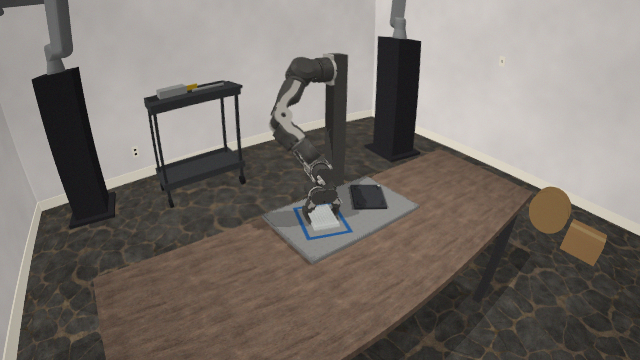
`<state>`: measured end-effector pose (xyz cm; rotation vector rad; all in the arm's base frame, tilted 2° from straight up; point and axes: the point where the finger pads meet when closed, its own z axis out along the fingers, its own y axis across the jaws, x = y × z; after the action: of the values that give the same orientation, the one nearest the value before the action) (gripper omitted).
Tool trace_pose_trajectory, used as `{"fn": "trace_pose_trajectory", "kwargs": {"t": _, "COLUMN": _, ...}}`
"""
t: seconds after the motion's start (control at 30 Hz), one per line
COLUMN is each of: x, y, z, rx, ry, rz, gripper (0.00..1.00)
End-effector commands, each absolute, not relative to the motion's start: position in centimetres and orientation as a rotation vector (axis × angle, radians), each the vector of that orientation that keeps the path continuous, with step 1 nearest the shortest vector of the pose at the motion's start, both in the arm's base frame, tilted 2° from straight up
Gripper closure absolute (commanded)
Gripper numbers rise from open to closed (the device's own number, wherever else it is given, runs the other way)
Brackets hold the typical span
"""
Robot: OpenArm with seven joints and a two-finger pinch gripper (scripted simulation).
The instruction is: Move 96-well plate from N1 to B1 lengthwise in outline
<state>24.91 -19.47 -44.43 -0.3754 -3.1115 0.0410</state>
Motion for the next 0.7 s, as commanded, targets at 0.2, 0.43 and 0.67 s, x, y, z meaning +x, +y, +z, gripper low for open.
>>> {"fn": "trace_pose_trajectory", "kwargs": {"t": 0.2, "x": 24.87, "y": -19.40, "z": -44.43, "rx": -0.371, "ry": -3.111, "rz": 0.036, "gripper": 1.00}}
{"fn": "trace_pose_trajectory", "kwargs": {"t": 0.43, "x": 24.93, "y": -19.49, "z": -44.34, "rx": -0.372, "ry": -3.112, "rz": 0.043, "gripper": 1.00}}
{"fn": "trace_pose_trajectory", "kwargs": {"t": 0.67, "x": 24.93, "y": -19.49, "z": -44.34, "rx": -0.372, "ry": -3.112, "rz": 0.043, "gripper": 1.00}}
